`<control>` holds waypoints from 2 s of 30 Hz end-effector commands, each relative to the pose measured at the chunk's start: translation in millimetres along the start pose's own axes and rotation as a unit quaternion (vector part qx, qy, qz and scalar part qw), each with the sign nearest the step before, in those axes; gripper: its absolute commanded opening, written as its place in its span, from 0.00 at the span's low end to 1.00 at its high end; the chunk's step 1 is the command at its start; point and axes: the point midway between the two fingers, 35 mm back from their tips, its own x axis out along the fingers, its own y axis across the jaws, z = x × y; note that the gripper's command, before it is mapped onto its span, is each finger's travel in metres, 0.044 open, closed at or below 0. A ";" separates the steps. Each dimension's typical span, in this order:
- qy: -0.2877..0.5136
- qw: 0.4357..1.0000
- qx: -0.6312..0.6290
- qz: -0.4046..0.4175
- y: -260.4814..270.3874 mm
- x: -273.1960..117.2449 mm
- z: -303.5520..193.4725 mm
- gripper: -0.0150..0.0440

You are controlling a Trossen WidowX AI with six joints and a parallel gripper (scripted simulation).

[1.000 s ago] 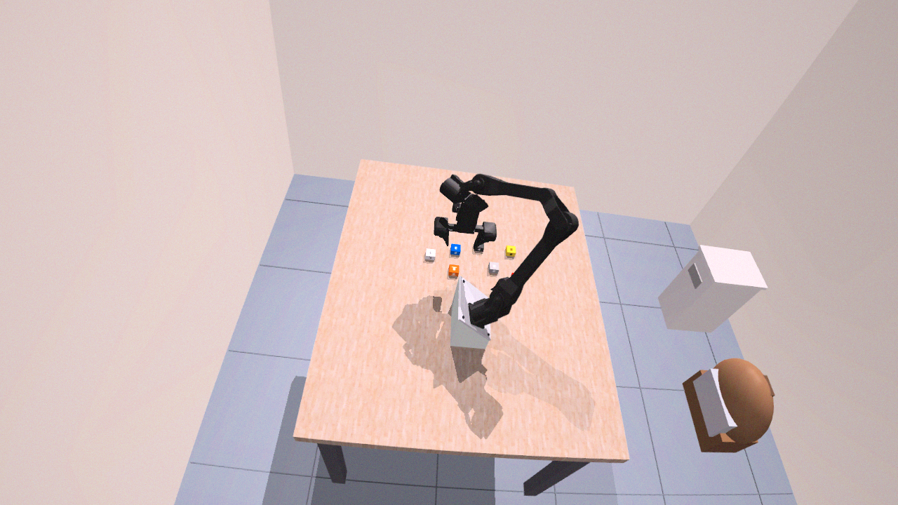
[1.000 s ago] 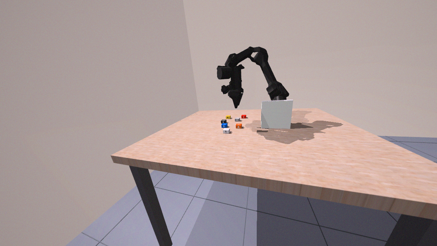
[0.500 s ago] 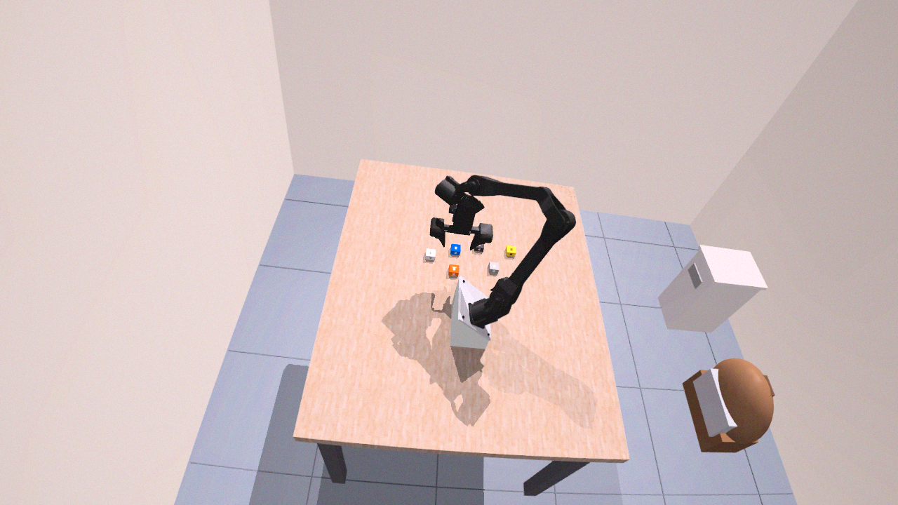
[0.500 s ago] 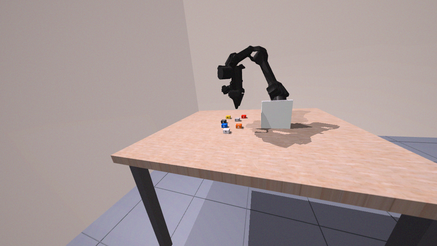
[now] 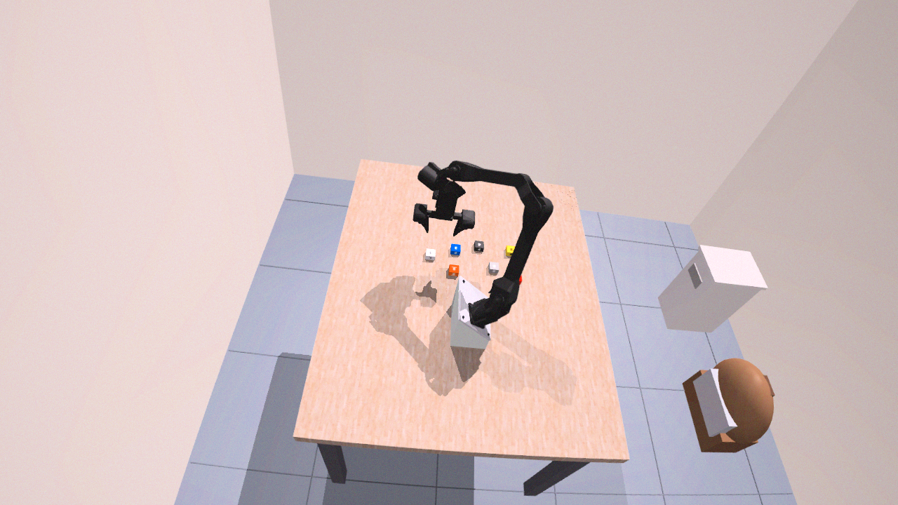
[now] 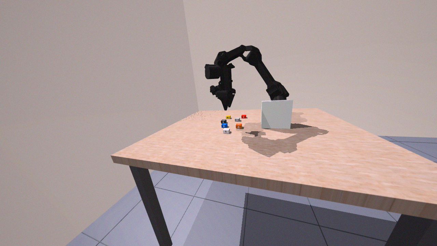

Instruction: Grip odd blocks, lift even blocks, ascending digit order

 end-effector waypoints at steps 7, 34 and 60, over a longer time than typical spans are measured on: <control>0.004 1.000 -0.002 -0.002 24.4 4.3 12.0 0.93; 0.004 1.000 -0.002 -0.005 -59.1 4.7 44.2 0.93; 0.003 1.000 -0.002 -0.007 -137.5 4.1 73.2 0.93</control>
